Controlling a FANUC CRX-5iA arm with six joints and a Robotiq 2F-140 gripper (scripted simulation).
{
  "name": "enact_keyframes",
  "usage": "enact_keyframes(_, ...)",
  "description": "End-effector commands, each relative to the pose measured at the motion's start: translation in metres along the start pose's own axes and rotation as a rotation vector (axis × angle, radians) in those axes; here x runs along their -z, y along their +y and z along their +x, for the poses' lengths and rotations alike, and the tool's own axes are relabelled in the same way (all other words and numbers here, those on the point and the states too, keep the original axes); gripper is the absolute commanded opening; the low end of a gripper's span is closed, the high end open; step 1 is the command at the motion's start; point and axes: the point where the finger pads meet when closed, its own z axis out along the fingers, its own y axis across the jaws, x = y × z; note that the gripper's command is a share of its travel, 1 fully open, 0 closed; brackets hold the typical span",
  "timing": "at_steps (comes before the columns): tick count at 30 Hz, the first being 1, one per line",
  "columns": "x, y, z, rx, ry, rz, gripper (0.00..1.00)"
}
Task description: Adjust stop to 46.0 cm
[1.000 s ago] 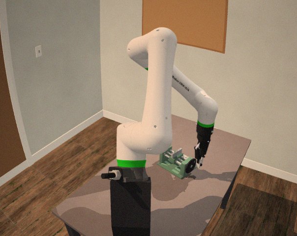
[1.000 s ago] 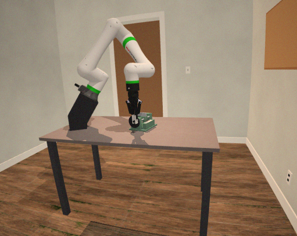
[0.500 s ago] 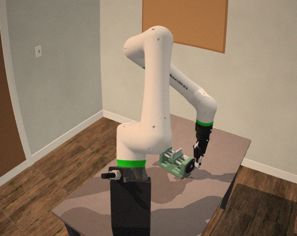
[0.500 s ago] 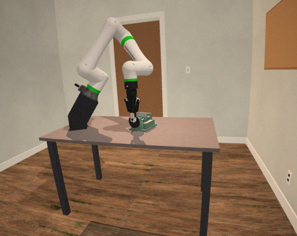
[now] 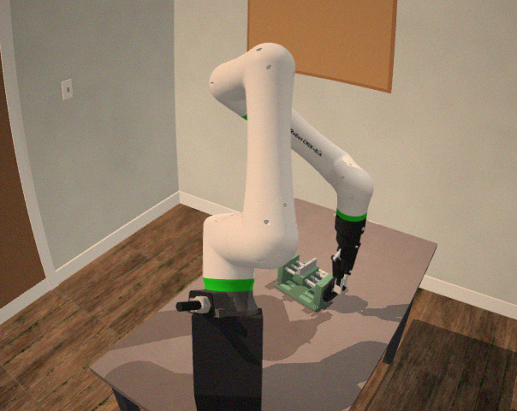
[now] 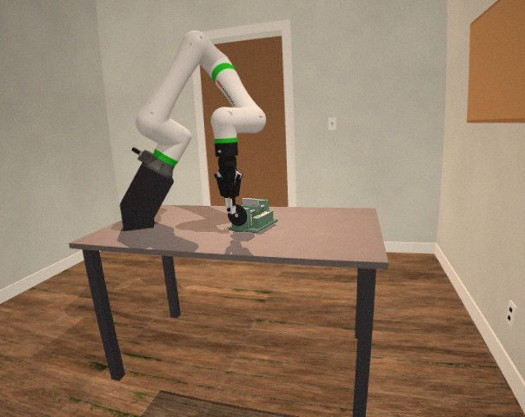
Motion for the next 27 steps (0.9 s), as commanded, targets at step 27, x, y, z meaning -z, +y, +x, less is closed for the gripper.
enact_keyframes(27,-0.047,0.026,0.000,0.000,0.000,0.000,0.04)
